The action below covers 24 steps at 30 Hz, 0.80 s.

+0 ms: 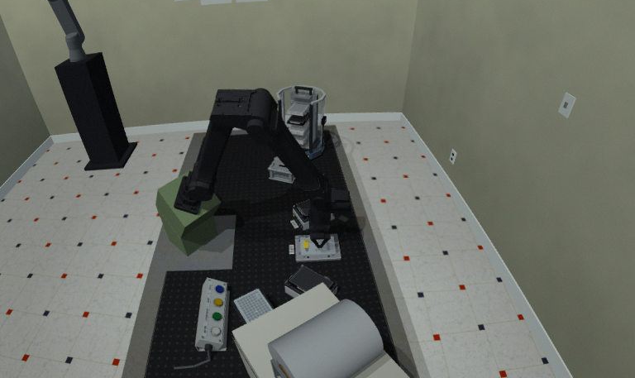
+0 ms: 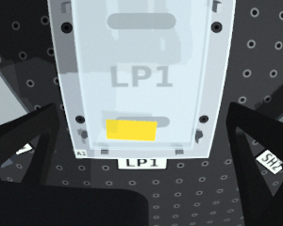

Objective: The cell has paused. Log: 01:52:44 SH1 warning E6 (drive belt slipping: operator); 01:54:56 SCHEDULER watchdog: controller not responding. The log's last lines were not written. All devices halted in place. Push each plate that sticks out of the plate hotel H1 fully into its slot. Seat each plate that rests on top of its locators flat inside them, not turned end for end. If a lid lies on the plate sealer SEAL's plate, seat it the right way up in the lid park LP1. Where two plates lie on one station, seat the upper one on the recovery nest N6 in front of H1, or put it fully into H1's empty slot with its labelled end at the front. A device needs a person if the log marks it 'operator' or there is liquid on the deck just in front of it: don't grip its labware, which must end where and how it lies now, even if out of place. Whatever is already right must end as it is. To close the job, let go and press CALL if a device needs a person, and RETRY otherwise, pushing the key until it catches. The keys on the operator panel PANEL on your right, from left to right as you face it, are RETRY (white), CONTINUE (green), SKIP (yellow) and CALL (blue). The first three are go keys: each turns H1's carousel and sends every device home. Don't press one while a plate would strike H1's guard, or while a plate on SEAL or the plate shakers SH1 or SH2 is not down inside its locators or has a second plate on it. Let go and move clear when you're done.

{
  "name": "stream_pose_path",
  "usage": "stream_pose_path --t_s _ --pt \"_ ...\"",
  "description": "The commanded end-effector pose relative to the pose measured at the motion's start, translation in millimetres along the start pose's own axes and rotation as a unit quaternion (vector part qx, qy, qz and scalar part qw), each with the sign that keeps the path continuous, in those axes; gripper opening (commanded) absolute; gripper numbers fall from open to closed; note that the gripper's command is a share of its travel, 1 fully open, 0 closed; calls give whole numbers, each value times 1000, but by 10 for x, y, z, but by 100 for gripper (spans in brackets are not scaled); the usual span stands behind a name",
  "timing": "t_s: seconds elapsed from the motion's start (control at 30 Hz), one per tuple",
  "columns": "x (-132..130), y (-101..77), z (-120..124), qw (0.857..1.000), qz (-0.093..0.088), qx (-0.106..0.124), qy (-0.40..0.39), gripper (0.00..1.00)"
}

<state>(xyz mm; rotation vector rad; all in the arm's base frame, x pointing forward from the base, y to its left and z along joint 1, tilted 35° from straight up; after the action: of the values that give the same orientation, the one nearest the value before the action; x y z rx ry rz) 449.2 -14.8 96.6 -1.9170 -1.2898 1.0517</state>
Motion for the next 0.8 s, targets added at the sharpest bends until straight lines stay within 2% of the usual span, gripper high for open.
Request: stream_pose_path --t_s 0.0,0.1,0.4,0.43,0.77 --pt "41 -113 33 1000 -3 1 2 100" --pt "-12 12 103 1000 3 17 5 100" --pt "-10 8 87 1000 3 16 5 100" --pt "-16 -163 -155 1000 -2 -11 14 100" --pt "35 -445 -117 1000 -4 -10 7 100"
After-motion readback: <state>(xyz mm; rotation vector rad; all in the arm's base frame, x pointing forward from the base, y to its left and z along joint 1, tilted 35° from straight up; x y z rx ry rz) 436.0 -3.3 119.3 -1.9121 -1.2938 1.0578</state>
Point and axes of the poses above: the point where the finger pads meet when closed, its own y axis out along the fingers, its own x axis across the jaws, z = x × y, the point moved 5 cm from there along -y, back along the fingers, and after that the axes turned 12 degrees about y, right-handed, at the moved point
